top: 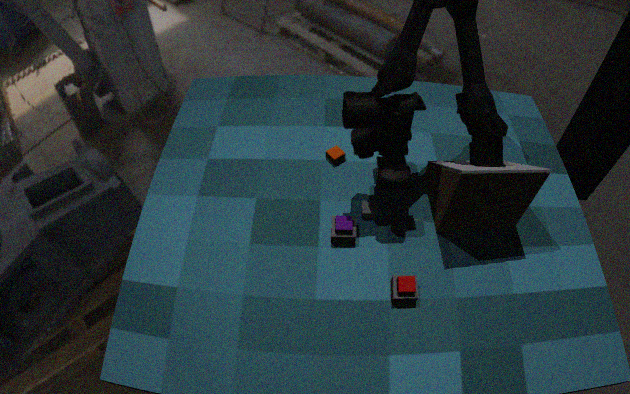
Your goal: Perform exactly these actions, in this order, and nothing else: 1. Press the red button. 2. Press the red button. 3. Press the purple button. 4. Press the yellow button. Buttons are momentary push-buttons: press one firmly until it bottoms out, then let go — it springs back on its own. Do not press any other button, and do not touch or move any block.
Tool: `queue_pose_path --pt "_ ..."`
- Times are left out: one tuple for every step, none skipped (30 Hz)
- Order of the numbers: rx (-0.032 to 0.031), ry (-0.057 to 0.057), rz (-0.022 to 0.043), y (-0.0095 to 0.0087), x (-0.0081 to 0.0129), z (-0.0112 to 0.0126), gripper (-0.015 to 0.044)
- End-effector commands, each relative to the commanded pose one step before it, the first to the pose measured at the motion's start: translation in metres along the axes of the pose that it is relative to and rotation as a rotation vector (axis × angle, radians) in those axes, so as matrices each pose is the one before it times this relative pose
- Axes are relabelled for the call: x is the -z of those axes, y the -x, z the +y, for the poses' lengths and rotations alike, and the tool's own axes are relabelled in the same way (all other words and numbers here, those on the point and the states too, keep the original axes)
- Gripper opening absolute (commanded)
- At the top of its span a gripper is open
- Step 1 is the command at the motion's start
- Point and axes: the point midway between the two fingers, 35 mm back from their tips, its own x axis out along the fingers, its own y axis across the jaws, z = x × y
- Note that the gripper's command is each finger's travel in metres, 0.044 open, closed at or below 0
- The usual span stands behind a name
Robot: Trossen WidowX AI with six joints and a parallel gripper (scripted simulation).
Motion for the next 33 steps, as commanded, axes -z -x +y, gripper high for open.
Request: queue_pose_path --pt "0.00655 0.0104 0.00790 -0.00200 0.00372 -0.00035 0.0020" --pt "0.00000 0.0000 0.00000 0.00000 0.00000 0.00000 0.0020" --pt "0.00000 0.0000 0.00000 0.00000 0.00000 0.00000 0.0020" --pt "0.00000 0.0000 0.00000 0.00000 0.00000 0.00000 0.0020" --pt "0.00000 0.0000 0.00000 0.00000 0.00000 0.00000 0.0020" --pt "0.00000 0.0000 0.00000 0.00000 0.00000 0.00000 0.0020" --pt "0.00000 0.0000 0.00000 0.00000 0.00000 0.00000 0.0020" --pt "0.00000 0.0000 0.00000 0.00000 0.00000 0.00000 0.0020" --pt "0.00000 0.0000 0.00000 0.00000 0.00000 0.00000 0.0020" --pt "0.00000 0.0000 0.00000 0.00000 0.00000 0.00000 0.0020" --pt "-0.00652 -0.0098 -0.00705 0.00326 -0.00352 0.00046 0.0020" --pt "-0.00029 0.0017 0.00135 0.00544 0.00020 0.00038 0.0020" --pt "0.00063 0.0029 0.00220 0.00921 0.00067 0.00028 0.0020" --pt "0.00202 0.0028 0.00205 0.00937 0.00109 -0.00019 0.0020" --pt "0.00188 0.0017 0.00112 0.00568 0.00085 -0.00035 0.0020" --pt "0.00074 0.0005 0.00035 0.00190 0.00032 -0.00016 0.0020" --pt "0.00000 0.0000 0.00000 0.00000 0.00000 0.00000 0.0020" --pt "0.00000 0.0000 0.00000 0.00000 0.00000 0.00000 0.0020" --pt "0.00000 0.0000 0.00000 0.00000 0.00000 0.00000 0.0020" --pt "0.00000 0.0000 0.00000 0.00000 0.00000 0.00000 0.0020" --pt "-0.00137 0.0002 -0.00042 0.00073 -0.00144 0.00131 0.0046" --pt "-0.00401 0.0005 -0.00117 0.00219 -0.00426 0.00405 0.0072" --pt "-0.00632 0.0008 -0.00168 0.00362 -0.00686 0.00711 0.0099" --pt "-0.00717 0.0010 -0.00162 0.00438 -0.00802 0.00939 0.0125" --pt "-0.00645 0.0009 -0.00116 0.00427 -0.00750 0.01005 0.0151" --pt "-0.00569 0.0009 -0.00075 0.00414 -0.00692 0.01066 0.0177" --pt "-0.00492 0.0008 -0.00039 0.00400 -0.00630 0.01123 0.0204" --pt "-0.00413 0.0007 -0.00008 0.00384 -0.00565 0.01176 0.0230" --pt "-0.00333 0.0005 0.00018 0.00367 -0.00496 0.01225 0.0256" --pt "-0.00252 0.0004 0.00040 0.00349 -0.00424 0.01270 0.0283" --pt "-0.00169 0.0002 0.00056 0.00329 -0.00349 0.01309 0.0309" --pt "-0.00087 0.0000 0.00067 0.00308 -0.00273 0.01344 0.0335" --pt "-0.00004 -0.0002 0.00073 0.00285 -0.00194 0.01373 0.0361"
